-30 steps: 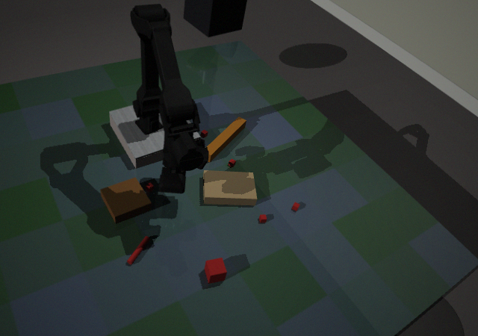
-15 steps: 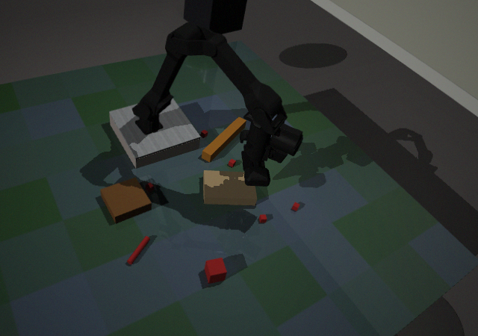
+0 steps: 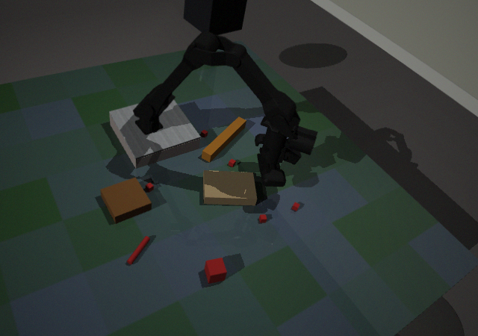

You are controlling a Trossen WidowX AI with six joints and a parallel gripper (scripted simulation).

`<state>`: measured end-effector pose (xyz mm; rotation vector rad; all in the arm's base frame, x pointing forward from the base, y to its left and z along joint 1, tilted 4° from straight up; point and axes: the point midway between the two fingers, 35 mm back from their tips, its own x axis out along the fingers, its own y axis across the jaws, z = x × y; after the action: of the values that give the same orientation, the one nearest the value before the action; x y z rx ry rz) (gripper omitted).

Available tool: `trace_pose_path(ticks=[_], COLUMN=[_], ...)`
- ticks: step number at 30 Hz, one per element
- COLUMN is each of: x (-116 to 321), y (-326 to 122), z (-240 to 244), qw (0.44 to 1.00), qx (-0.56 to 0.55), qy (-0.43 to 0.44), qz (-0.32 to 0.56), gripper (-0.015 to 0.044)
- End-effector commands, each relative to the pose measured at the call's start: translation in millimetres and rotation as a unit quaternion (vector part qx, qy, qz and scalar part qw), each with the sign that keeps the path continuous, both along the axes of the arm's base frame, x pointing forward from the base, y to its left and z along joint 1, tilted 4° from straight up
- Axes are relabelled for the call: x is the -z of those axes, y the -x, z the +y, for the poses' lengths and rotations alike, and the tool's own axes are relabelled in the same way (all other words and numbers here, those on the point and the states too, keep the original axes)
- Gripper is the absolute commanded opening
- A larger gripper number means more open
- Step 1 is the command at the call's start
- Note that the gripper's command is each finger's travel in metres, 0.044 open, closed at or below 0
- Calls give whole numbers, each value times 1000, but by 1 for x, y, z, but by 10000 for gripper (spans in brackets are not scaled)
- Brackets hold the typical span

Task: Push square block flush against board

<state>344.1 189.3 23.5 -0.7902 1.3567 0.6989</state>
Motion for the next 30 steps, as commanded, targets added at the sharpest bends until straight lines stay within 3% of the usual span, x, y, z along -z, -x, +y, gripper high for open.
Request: trace_pose_path(ticks=[1, 30], x=[17, 17], y=[3, 19], z=[-2, -29], qw=[1000, 1000], qx=[1, 1], qy=[6, 7], qz=[7, 8], gripper=[0, 0])
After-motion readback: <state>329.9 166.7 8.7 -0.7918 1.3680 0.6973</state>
